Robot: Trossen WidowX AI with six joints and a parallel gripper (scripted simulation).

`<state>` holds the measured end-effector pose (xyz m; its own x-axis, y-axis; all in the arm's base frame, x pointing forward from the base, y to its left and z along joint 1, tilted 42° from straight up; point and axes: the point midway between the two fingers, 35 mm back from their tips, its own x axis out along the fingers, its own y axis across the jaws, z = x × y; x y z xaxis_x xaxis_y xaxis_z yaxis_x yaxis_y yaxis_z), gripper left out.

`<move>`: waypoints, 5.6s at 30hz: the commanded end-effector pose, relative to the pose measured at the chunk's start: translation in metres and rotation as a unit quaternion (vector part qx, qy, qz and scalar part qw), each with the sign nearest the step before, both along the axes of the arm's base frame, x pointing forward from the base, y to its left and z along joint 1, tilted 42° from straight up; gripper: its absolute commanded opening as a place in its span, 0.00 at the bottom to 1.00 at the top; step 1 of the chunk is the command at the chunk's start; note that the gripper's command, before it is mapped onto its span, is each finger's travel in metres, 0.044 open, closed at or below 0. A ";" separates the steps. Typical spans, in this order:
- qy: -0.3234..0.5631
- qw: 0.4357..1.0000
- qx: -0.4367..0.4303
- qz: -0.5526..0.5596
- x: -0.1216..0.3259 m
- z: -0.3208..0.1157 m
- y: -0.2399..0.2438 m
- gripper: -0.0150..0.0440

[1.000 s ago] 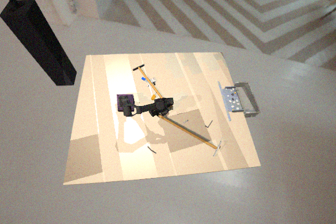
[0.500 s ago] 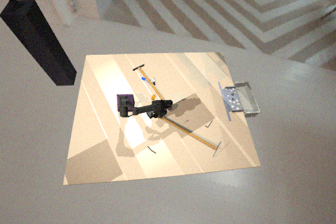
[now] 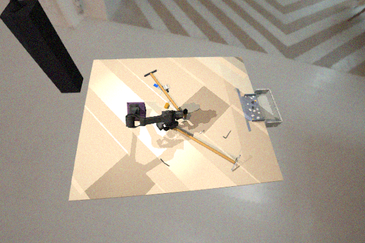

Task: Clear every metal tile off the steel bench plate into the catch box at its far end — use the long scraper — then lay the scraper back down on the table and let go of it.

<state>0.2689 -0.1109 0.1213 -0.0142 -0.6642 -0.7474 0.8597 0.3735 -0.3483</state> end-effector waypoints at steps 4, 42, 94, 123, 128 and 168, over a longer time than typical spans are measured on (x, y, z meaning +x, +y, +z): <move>-0.001 1.000 -0.003 0.000 -0.011 0.005 -0.005 0.25; 0.003 1.000 -0.003 0.000 -0.062 0.013 -0.017 0.25; 0.104 0.962 0.040 0.250 -0.012 0.054 0.067 1.00; 0.169 0.833 0.012 0.527 0.052 0.030 0.095 1.00; 0.178 0.802 -0.003 0.571 0.063 0.028 0.100 1.00; 0.208 0.676 -0.079 0.703 0.105 -0.009 0.090 1.00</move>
